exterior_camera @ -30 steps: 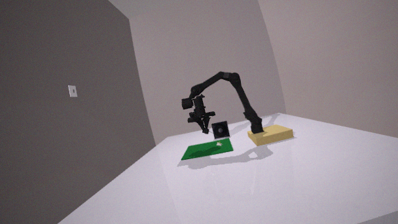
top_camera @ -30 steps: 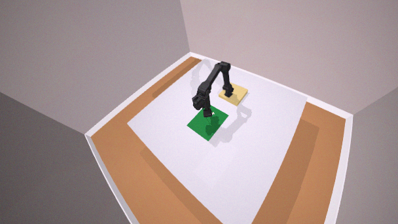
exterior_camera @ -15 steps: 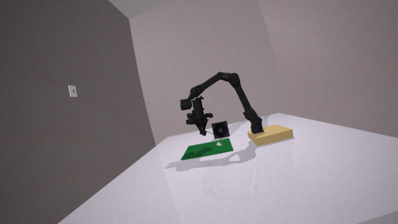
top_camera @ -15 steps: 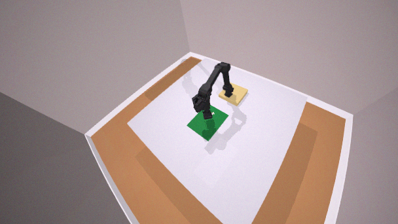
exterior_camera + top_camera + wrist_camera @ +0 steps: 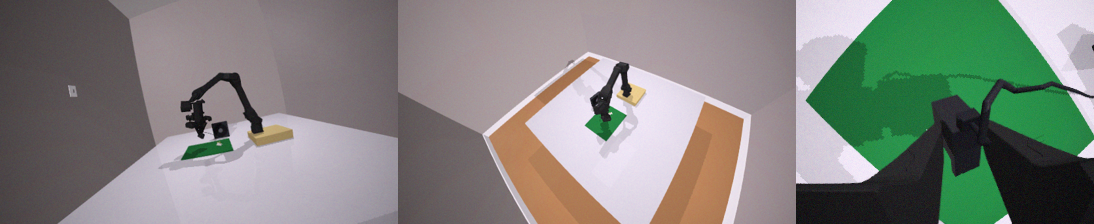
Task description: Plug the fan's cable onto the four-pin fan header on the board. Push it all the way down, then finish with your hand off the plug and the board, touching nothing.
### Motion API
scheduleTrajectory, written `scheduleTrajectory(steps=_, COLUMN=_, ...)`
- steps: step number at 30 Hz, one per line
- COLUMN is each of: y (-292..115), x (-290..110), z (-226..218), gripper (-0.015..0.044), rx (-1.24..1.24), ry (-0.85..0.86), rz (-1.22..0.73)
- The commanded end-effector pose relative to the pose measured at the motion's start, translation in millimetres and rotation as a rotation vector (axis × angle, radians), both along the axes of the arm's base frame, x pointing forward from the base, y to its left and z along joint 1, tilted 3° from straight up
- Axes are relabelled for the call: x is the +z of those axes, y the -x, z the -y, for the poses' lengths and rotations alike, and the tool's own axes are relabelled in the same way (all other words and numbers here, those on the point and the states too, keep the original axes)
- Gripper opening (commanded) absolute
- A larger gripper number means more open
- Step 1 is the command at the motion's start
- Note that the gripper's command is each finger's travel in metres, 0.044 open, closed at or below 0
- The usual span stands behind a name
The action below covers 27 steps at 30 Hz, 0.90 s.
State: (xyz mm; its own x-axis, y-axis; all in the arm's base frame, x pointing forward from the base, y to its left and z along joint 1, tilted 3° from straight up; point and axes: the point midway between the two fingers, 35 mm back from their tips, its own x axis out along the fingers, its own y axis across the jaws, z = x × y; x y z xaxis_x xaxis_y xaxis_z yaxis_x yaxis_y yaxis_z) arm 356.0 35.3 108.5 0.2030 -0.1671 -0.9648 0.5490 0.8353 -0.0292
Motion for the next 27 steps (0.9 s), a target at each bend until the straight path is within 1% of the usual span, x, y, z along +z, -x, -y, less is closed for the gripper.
scheduleTrajectory(steps=1, y=-1.8, x=-4.1, z=-0.4, gripper=0.0, rx=0.016, ry=0.024, rz=0.02)
scheduleTrajectory(steps=27, y=-19.6, x=-21.3, z=-7.8, gripper=0.0, rx=0.087, ry=0.175, rz=0.199)
